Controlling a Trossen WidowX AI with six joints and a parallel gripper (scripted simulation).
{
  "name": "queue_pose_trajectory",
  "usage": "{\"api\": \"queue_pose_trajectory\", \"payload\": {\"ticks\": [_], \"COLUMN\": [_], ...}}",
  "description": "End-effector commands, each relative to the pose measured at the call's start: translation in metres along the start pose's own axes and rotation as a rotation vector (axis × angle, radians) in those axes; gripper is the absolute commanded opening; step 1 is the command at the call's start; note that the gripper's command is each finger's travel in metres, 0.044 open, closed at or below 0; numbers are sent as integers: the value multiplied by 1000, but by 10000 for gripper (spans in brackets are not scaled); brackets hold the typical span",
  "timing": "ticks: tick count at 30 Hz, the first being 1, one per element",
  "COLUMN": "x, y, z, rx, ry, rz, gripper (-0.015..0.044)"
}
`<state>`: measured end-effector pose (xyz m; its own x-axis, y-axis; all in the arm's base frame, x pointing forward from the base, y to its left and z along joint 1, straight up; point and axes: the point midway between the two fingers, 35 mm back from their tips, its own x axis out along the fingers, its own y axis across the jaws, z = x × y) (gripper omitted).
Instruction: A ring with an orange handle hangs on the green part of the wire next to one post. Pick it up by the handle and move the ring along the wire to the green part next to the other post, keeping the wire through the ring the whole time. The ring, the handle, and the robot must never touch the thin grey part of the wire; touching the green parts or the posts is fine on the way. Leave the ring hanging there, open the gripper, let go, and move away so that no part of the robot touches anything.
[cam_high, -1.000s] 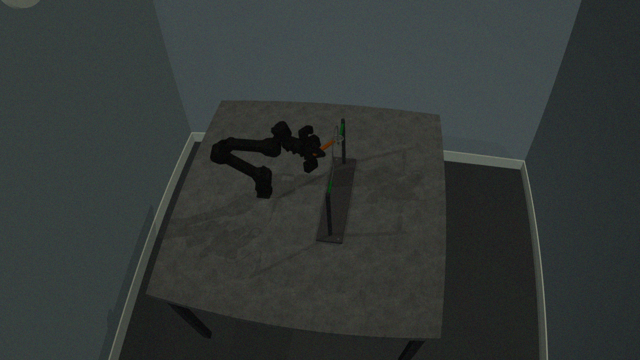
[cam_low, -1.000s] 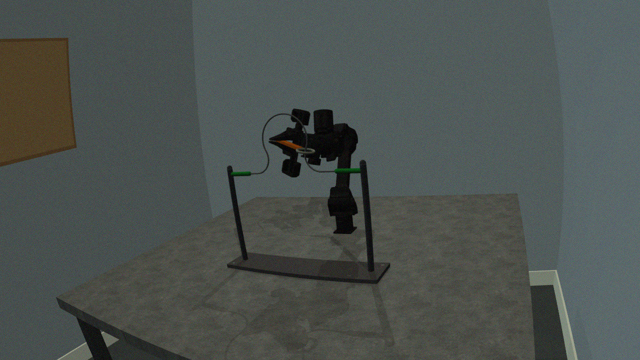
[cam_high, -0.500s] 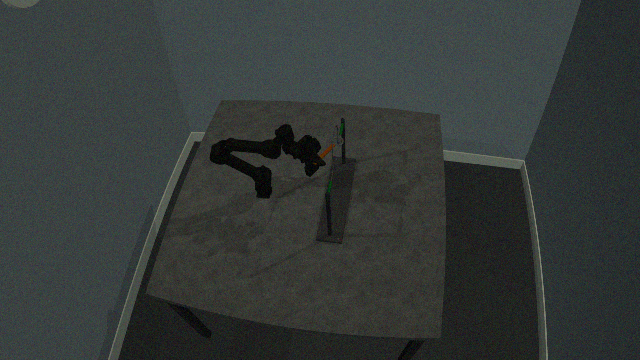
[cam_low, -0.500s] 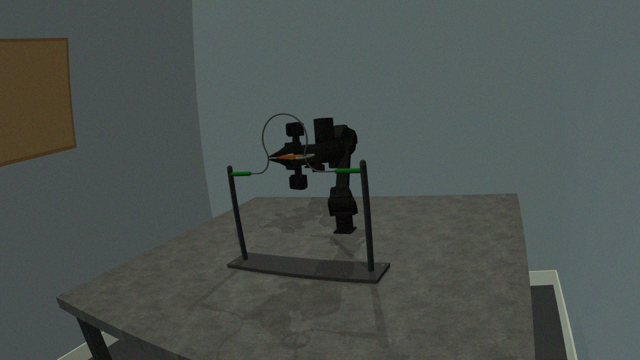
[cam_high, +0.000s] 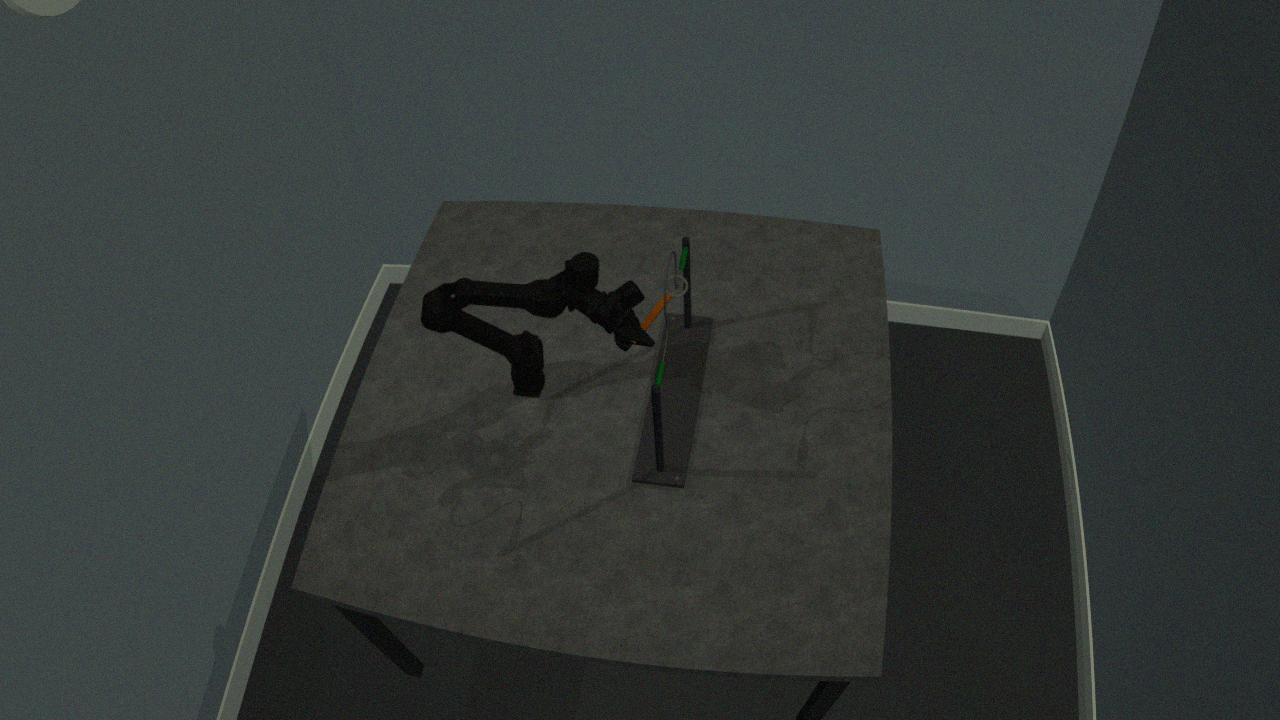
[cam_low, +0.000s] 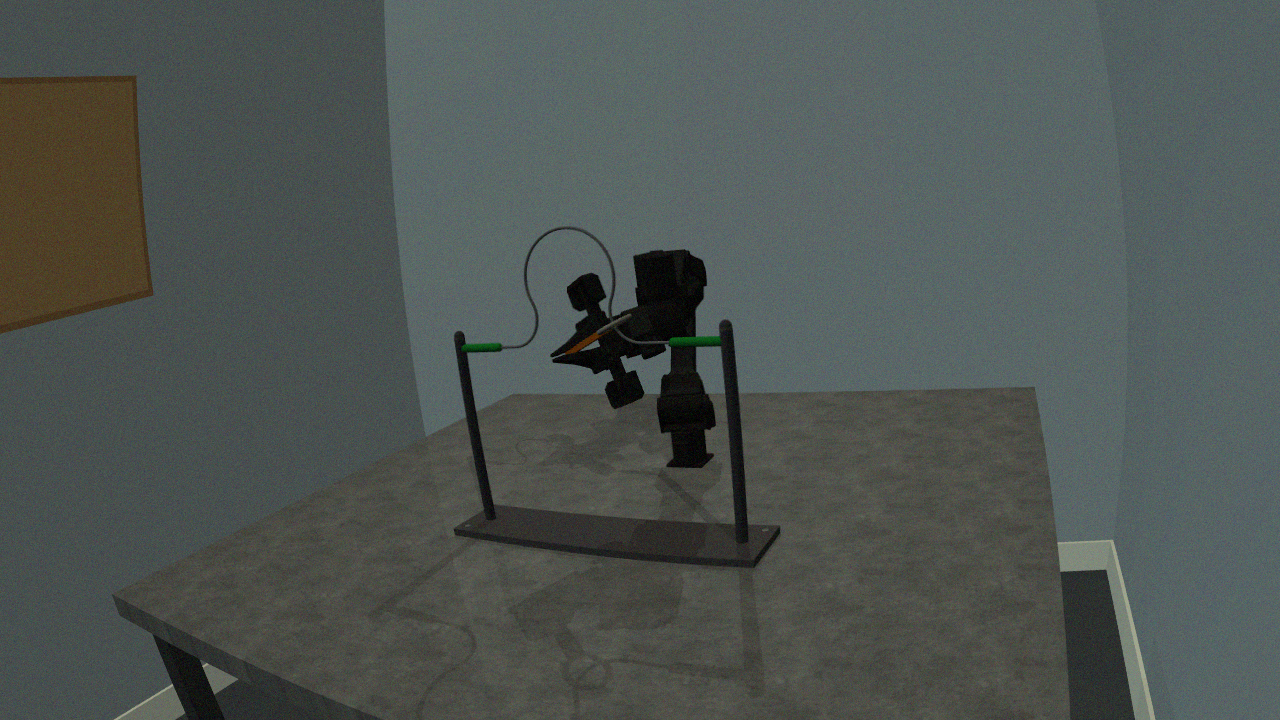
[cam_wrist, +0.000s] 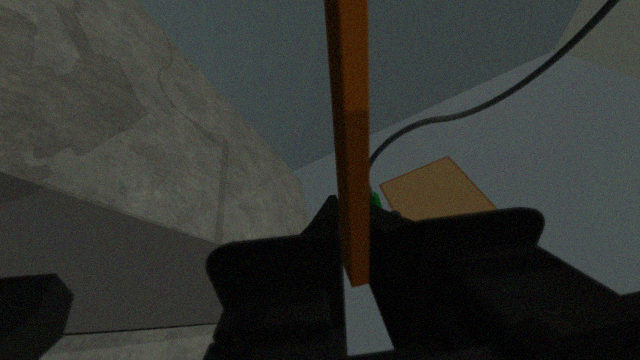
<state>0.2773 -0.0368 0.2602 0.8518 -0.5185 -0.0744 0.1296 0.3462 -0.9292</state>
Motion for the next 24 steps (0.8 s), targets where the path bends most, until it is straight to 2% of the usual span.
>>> {"api": "queue_pose_trajectory", "payload": {"ticks": [1,11,24], "x": [-2,-1,-17], "y": [14,51,93], "z": [0,8,28], "rx": [80,308,595], "ry": [14,-37,-5], "rz": [45,154,304], "gripper": [-150,-150,-150]}}
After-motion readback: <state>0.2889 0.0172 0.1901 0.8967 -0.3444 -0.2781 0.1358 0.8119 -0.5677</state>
